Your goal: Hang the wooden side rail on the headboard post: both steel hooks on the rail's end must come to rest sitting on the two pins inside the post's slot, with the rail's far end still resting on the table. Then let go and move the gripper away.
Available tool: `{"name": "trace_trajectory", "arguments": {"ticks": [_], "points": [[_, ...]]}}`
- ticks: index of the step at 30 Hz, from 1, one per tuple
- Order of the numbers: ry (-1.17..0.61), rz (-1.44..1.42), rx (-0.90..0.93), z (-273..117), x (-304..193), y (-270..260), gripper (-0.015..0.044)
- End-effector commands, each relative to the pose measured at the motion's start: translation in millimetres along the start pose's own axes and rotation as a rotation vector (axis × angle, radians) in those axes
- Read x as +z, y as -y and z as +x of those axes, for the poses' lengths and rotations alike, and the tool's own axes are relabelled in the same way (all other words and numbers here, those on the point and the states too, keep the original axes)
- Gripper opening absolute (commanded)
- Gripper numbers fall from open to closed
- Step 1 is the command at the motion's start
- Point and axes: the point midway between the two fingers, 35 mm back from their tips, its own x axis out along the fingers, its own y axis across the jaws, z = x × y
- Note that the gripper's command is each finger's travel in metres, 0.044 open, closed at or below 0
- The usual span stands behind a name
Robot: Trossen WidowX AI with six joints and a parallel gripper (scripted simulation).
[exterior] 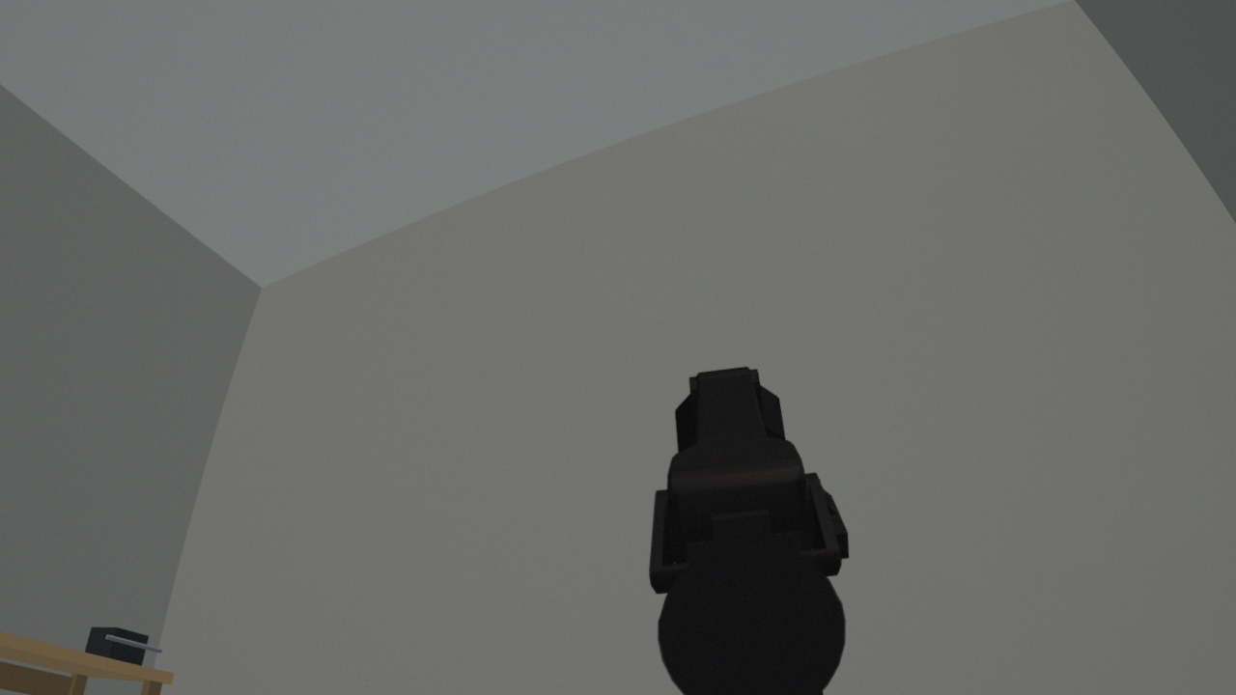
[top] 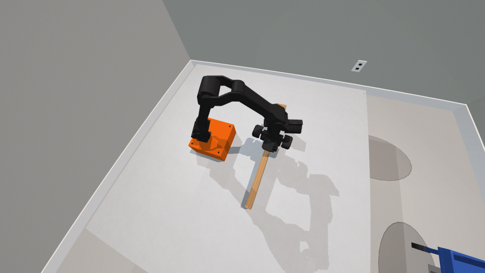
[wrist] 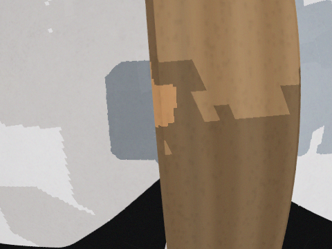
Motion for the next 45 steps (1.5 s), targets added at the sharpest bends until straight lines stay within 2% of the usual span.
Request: {"name": "trace_trajectory", "arguments": {"ticks": [1, 45], "points": [[-0.006, 0.01, 0.015, -5.0, -1.8, -3.5, 0.0], [-0.007, 0.01, 0.015, -5.4, -6.5, -2.1, 0.0]]}}
